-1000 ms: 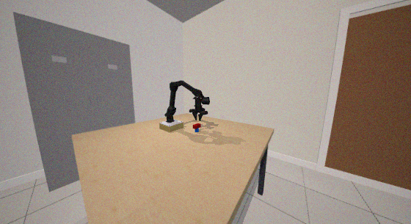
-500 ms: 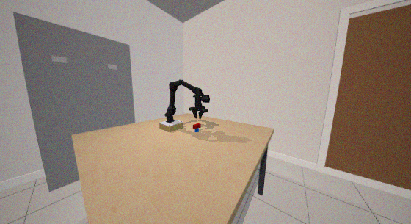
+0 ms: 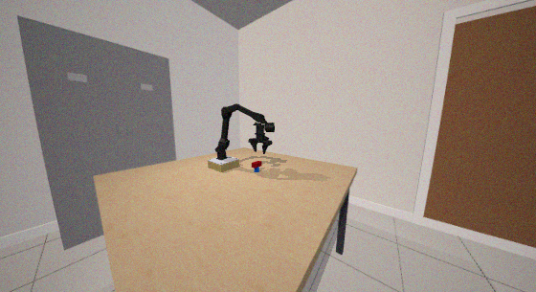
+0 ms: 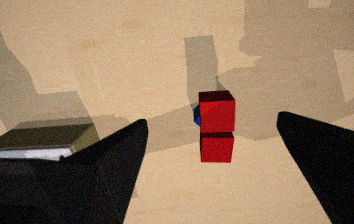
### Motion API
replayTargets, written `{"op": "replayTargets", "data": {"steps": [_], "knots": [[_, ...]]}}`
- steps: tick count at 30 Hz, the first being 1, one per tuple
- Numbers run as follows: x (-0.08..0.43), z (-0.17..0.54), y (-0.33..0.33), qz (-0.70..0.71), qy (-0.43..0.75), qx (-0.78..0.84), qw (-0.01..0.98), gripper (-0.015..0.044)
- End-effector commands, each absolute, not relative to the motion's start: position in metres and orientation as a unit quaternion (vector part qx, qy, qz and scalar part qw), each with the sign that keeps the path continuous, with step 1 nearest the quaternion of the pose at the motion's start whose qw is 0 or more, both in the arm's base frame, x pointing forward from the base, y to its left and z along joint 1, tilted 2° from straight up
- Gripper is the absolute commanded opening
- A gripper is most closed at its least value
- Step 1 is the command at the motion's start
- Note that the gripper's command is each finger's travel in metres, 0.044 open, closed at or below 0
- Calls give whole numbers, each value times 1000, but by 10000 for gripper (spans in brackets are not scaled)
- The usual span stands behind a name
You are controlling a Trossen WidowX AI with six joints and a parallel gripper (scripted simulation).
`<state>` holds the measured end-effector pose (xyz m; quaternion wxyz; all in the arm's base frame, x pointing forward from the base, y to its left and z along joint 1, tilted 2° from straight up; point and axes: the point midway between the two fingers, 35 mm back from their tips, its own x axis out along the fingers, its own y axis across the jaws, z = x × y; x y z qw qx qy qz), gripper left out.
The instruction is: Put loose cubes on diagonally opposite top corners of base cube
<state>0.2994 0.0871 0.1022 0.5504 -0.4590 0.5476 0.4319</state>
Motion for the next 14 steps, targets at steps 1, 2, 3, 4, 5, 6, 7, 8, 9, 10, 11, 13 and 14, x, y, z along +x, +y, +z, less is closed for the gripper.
{"op": "replayTargets", "data": {"steps": [1,2,3,4,5,6,7,8,9,10,11,13,14], "knots": [[282,102,142,440,541,-463,547,400],[277,102,153,440,542,-462,547,400],[274,102,160,439,543,-462,547,400],[273,102,162,439,543,-462,547,400],[273,102,162,439,543,-462,547,400],[273,102,162,439,543,-462,547,400],[273,102,162,439,543,-462,547,400],[273,102,162,439,543,-462,547,400],[273,102,162,439,543,-462,547,400],[273,102,162,439,543,-462,547,400],[273,102,162,439,543,-462,547,400],[273,102,162,439,543,-462,547,400],[273,102,162,439,543,-462,547,400]]}}
